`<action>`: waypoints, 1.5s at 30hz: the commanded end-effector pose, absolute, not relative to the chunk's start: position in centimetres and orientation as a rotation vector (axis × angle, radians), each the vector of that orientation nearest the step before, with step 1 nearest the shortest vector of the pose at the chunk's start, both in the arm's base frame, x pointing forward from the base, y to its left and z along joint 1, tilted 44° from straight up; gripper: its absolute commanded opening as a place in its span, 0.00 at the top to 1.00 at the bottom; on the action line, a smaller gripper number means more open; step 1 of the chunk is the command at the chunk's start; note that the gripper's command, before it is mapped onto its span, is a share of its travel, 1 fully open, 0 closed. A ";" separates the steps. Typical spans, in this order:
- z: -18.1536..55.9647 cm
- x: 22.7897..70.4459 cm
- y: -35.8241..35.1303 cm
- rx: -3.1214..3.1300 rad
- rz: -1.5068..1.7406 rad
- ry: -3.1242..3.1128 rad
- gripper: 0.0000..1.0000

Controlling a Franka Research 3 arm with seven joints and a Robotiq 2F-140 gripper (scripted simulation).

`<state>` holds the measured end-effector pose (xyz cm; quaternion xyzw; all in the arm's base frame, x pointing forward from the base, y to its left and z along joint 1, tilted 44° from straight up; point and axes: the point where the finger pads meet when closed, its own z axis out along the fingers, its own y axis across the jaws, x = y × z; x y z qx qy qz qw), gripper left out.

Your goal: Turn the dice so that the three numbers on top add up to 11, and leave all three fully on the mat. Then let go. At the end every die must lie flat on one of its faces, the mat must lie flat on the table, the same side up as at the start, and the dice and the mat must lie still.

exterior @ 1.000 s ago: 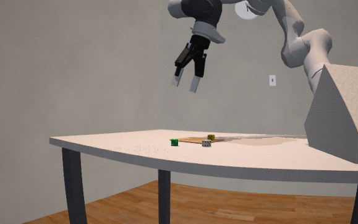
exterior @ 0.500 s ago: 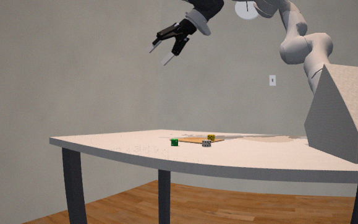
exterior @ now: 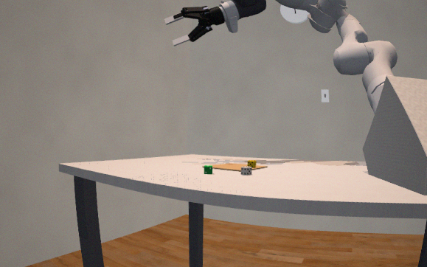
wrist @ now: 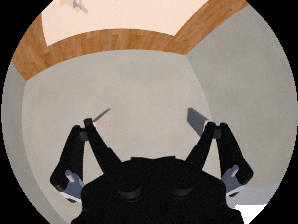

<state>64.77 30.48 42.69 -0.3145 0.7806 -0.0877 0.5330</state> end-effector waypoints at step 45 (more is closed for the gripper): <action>23.8 54.7 44.2 -1.877 0.149 1.802 0.00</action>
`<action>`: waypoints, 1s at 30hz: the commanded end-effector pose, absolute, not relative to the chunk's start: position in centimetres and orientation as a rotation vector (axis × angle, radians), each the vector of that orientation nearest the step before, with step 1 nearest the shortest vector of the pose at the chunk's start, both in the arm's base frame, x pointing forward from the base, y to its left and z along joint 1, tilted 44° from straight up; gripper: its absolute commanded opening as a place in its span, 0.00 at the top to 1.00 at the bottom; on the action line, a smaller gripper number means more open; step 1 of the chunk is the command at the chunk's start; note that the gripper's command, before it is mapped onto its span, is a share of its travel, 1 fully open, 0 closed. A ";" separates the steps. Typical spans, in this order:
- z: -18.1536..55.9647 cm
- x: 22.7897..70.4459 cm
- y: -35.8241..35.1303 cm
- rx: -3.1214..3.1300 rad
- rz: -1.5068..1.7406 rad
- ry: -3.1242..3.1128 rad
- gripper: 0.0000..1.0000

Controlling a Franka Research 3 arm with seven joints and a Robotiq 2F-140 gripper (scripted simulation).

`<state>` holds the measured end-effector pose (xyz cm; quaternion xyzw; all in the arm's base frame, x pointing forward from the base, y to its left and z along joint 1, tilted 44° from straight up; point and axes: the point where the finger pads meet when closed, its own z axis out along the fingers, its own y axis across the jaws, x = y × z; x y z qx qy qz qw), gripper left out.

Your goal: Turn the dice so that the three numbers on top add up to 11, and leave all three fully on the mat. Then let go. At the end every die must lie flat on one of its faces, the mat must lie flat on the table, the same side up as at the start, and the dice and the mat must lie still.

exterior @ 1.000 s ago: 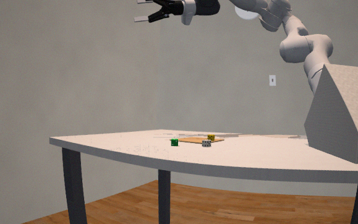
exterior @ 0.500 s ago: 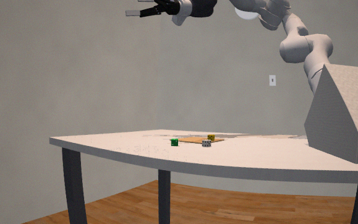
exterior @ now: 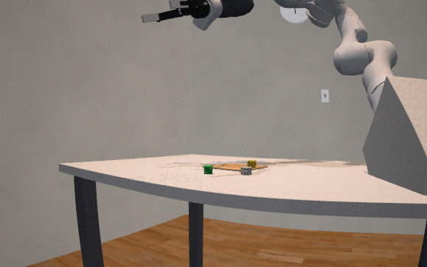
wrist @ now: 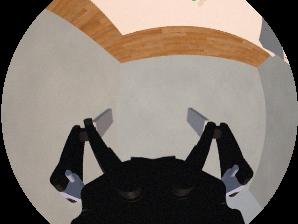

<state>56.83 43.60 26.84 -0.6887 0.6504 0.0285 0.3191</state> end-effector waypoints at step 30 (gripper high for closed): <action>-1.2 46.5 24.0 -2.865 -0.638 1.810 0.00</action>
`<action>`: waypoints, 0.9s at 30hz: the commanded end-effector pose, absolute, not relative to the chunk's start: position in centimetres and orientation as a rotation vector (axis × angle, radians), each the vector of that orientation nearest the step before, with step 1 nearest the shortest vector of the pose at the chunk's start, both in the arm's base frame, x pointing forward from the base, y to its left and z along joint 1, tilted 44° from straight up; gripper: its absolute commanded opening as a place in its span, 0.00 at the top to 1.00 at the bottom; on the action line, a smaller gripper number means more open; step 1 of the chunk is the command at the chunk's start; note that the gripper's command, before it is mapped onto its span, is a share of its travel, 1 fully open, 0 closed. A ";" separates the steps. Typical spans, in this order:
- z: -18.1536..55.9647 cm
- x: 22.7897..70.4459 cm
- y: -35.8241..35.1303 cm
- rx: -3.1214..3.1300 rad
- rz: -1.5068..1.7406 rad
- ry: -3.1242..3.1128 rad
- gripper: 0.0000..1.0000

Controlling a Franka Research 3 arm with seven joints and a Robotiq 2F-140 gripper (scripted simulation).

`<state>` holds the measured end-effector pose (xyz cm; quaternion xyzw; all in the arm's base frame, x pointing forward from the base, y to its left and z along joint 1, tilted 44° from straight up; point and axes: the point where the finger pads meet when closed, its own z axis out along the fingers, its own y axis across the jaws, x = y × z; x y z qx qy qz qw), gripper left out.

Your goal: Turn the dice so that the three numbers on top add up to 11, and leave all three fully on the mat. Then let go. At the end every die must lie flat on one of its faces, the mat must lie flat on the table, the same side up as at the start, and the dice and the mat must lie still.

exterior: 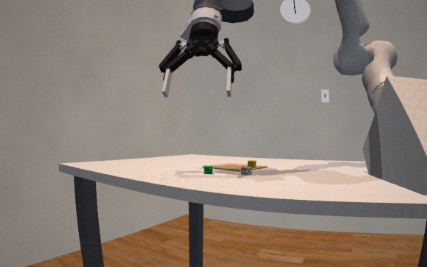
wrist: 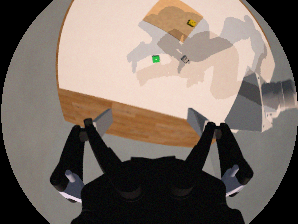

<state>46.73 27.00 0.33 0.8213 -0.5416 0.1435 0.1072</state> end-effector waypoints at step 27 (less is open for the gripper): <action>-1.6 48.4 17.1 2.221 0.808 -1.234 0.79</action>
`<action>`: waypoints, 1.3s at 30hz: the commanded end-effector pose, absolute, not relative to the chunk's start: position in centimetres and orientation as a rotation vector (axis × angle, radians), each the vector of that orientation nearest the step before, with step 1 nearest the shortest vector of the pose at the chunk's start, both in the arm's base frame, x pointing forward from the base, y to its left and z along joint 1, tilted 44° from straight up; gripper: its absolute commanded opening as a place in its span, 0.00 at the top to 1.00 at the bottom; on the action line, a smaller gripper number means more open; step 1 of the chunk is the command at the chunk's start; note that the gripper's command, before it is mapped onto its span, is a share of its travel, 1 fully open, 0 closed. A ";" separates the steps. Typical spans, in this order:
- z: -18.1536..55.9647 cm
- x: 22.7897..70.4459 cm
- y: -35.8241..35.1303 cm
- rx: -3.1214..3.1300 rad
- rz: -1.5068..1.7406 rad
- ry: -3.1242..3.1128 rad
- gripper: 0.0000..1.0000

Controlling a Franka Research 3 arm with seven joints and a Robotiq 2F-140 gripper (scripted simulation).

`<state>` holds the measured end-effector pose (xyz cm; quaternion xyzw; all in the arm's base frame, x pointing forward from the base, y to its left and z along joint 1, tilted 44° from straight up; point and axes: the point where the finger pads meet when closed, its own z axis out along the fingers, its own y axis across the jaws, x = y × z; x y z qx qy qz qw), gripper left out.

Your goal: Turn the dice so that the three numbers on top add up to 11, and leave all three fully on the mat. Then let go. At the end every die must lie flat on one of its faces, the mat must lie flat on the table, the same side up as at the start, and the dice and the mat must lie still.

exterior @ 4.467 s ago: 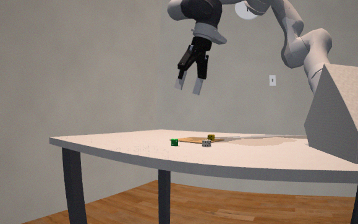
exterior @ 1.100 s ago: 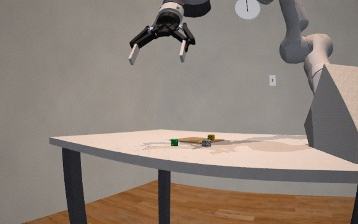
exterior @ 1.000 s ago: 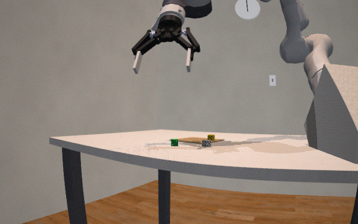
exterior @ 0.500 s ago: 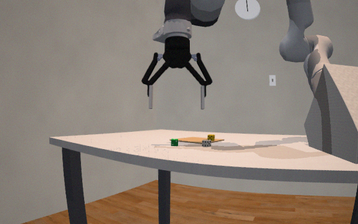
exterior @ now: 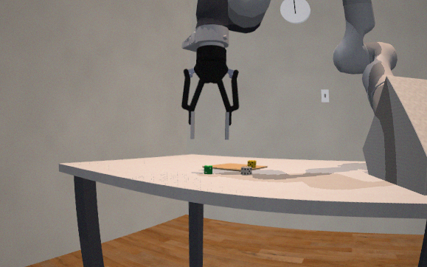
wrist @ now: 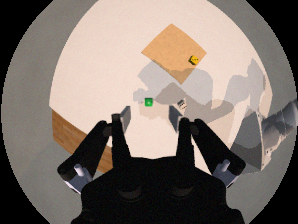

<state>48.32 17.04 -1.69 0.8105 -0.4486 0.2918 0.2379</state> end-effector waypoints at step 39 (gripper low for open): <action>-1.9 48.5 16.9 2.220 0.808 -1.234 0.79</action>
